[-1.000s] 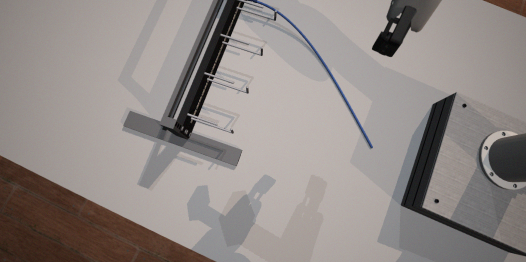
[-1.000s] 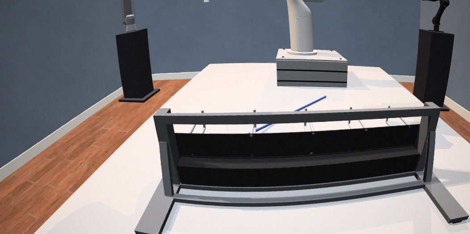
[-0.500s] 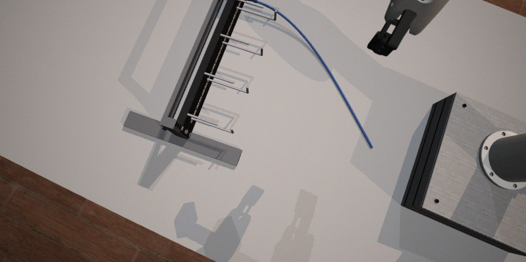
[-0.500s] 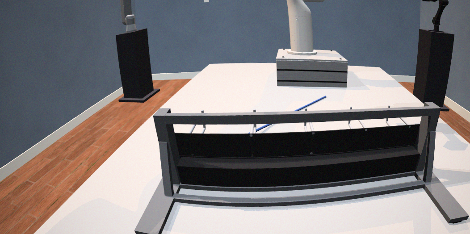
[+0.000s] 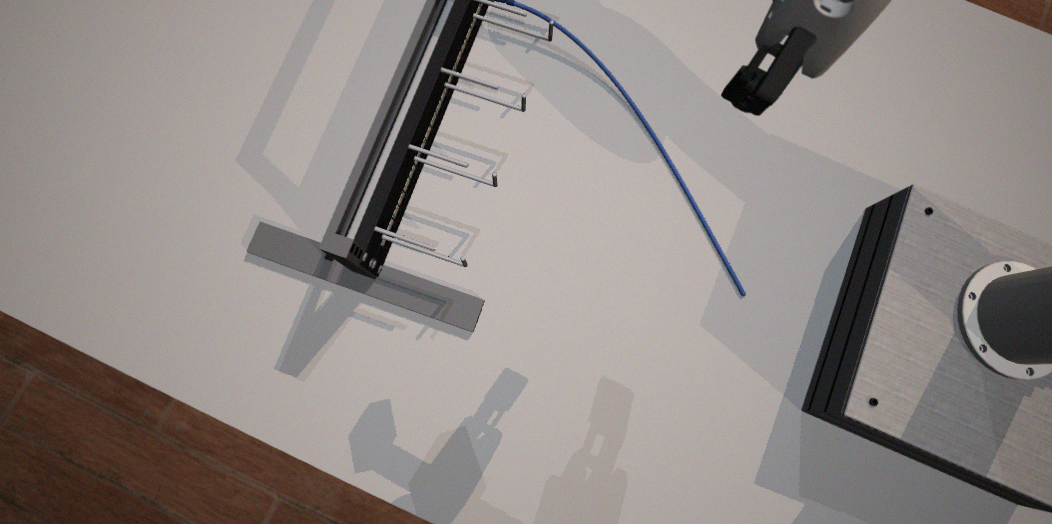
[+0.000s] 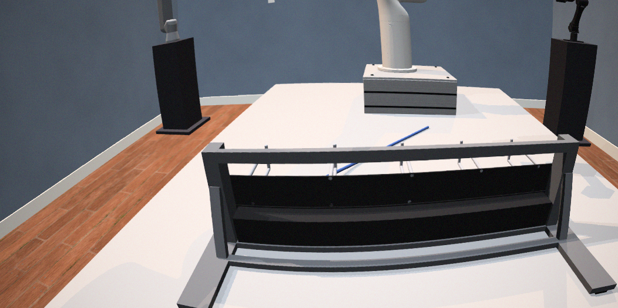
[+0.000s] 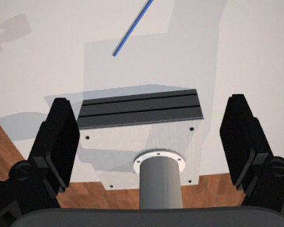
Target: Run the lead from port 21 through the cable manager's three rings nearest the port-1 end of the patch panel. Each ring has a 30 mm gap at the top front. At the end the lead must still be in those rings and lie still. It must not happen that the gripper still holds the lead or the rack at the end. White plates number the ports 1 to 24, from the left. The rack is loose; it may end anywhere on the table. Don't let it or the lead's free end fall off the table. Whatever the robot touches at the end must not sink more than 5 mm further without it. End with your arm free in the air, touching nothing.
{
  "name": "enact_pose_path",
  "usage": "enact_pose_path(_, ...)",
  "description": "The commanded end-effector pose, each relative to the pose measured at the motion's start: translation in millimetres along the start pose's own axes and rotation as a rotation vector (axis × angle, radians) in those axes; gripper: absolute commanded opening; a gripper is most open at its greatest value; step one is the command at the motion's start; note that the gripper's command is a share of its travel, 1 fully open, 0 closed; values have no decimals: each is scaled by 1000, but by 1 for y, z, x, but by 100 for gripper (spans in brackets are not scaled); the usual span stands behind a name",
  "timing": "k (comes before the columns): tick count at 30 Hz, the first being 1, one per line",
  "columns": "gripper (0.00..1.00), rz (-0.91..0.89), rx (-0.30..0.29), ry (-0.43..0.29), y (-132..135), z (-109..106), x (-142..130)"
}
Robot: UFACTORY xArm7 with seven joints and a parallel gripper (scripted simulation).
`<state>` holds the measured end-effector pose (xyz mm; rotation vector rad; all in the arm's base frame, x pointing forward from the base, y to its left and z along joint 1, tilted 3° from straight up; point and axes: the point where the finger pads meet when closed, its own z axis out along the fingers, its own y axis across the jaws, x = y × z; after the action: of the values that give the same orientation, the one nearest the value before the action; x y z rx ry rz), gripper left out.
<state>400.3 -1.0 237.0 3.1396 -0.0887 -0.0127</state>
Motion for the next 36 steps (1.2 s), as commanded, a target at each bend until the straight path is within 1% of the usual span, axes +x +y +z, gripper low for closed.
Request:
enact_pose_path(1, 100, 2, -1, 6, 0, -2, 1)
enact_pose_path(2, 100, 2, -1, 6, 0, -2, 1)
enact_pose_path(3, 100, 81, -3, 2, 1, 14, 3)
enact_pose_path(15, 100, 81, -3, 2, 1, 14, 3)
enact_pose_path(16, 100, 158, -5, -1, 2, 29, 4)
enact_pose_path(31, 100, 158, -5, -1, 2, 29, 4)
enact_pose_path(33, 100, 304, -9, -6, 4, 57, 4)
enact_pose_path(36, 100, 304, -9, -6, 4, 57, 4)
